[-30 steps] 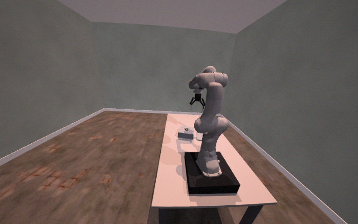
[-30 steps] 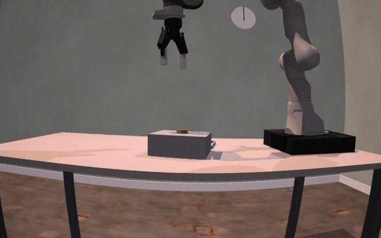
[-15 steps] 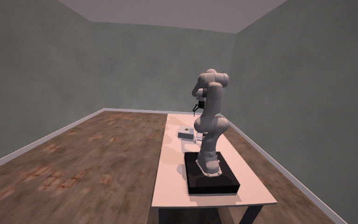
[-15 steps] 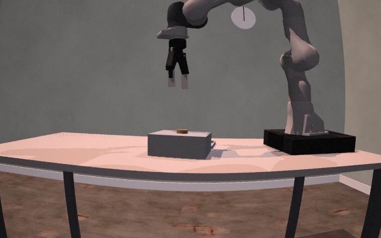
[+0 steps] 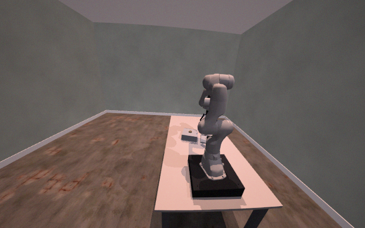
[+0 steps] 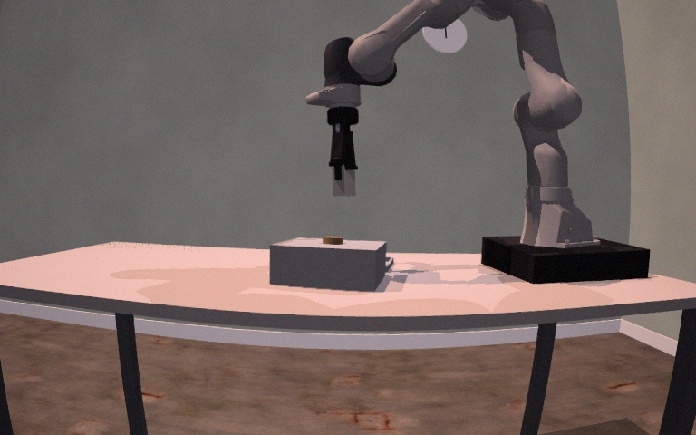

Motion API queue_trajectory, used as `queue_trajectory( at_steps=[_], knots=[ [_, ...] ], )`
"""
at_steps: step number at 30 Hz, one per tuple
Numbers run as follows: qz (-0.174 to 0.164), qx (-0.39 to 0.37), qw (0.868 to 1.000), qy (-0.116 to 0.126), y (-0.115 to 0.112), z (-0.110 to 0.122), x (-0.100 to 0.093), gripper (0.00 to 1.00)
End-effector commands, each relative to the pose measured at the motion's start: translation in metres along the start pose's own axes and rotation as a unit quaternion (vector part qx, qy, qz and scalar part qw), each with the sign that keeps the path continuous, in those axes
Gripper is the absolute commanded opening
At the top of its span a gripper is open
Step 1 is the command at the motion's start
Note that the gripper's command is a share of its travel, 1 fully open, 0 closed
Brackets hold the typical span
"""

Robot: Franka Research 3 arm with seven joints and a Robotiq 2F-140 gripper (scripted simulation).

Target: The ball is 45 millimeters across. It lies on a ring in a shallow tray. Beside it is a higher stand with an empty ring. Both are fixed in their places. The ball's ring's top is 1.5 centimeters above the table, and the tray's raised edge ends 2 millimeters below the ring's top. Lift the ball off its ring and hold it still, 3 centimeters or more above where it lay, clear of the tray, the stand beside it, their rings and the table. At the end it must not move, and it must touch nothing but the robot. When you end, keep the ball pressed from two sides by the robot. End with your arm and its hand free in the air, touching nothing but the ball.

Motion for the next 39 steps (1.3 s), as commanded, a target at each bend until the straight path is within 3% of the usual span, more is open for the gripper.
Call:
queue_trajectory(
  at_steps=[1,4,8,36,39],
  knots=[
    [0.027,-0.069,0.997,0.011,0.004,0.008,0.005,1.00],
    [0.029,-0.093,0.995,0.009,-0.010,0.024,0.027,1.00],
    [0.029,-0.106,0.994,0.007,-0.019,0.032,0.039,1.00],
    [0.030,-0.107,0.994,0.007,-0.020,0.033,0.041,1.00],
    [0.030,-0.107,0.994,0.007,-0.019,0.033,0.048,1.00]
  ],
)
Point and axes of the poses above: the point where the finger pads meet when closed, its own x axis out along the fingers, its own z axis across the jaws, y = z × x, the point moved 10 cm from there along -x, back along the fingers, and after that the axes turned 1 degree about x, right-handed, at the moved point
